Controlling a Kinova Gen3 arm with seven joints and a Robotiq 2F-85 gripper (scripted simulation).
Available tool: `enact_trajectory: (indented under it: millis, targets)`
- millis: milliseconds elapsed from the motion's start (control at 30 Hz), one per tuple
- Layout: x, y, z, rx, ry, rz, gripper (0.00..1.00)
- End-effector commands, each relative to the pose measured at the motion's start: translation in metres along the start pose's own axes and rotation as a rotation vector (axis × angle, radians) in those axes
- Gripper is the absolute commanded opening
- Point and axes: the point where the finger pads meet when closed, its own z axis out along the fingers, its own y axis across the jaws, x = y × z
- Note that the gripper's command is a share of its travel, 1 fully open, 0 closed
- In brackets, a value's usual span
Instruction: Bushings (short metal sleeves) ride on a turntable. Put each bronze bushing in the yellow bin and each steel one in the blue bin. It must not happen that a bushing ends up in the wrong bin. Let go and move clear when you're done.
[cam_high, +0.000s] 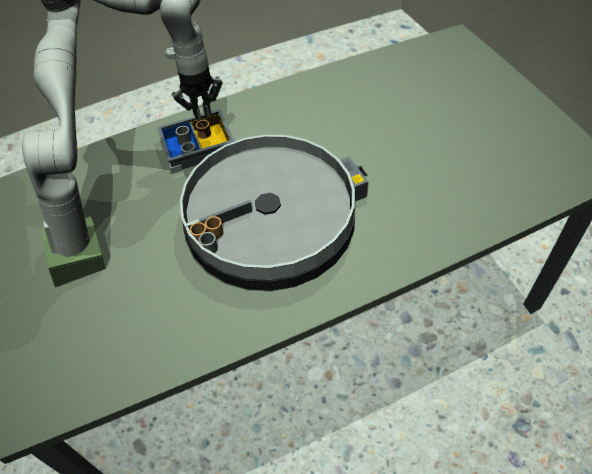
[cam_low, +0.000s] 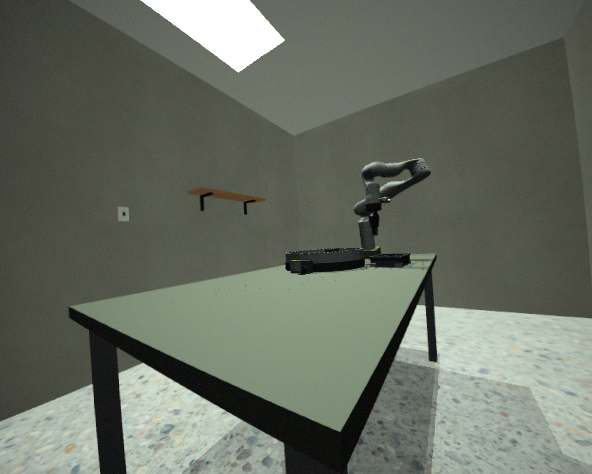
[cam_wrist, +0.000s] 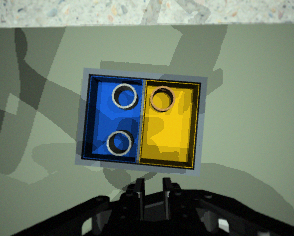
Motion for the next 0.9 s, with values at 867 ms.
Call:
enact_trajectory:
  millis: [867]
  targets:
    - [-0.18,-0.053,0.009,-0.001,0.014,0.038,0.18]
